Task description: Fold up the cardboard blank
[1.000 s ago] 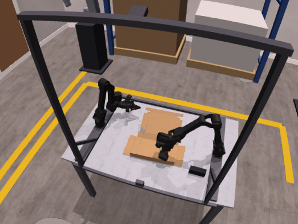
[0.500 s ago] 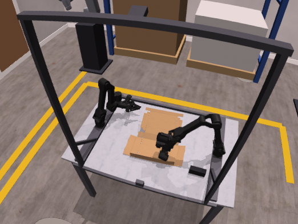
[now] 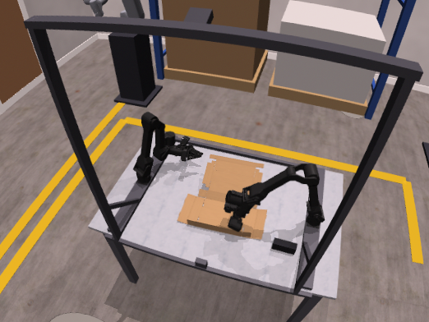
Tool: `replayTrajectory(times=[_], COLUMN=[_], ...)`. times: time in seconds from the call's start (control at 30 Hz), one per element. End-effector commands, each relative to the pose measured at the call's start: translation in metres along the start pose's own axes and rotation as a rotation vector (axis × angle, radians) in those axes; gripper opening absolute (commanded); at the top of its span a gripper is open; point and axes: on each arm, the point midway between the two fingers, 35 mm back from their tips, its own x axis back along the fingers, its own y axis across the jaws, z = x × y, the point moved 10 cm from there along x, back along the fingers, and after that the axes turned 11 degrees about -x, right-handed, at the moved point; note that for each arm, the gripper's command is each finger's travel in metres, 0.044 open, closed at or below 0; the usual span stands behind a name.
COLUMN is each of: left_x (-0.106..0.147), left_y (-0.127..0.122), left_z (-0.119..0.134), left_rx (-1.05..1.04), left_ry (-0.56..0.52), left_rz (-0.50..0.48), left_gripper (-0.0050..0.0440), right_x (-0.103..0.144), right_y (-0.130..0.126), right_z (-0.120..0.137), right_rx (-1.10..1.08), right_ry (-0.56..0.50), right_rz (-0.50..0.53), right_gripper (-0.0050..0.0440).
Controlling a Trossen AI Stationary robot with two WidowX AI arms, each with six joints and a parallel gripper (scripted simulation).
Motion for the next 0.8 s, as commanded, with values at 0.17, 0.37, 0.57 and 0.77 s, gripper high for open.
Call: replayTrajectory(times=[0.17, 0.37, 0.57, 0.77], left_x=[-0.007, -0.017, -0.027, -0.033], left_y=[0.000, 0.001, 0.001, 0.001], left_z=[-0.004, -0.005, -0.006, -0.006], left_rx=[-0.010, -0.009, -0.008, -0.007], left_ry=[-0.009, -0.009, -0.010, -0.011], left_rz=[0.002, 0.002, 0.002, 0.002], left_gripper=[0.0279, 0.0279, 0.0279, 0.0279], right_x=[-0.027, -0.027, -0.027, -0.027], right_y=[-0.010, -0.010, -0.010, -0.010], right_z=[0.027, 0.027, 0.027, 0.027], right_rx=[0.001, 0.001, 0.001, 0.001], right_ry=[0.131, 0.131, 0.131, 0.130], right_rz=[0.051, 0.050, 0.050, 0.050], right_gripper=[0.0195, 0.0195, 0.0195, 0.0195])
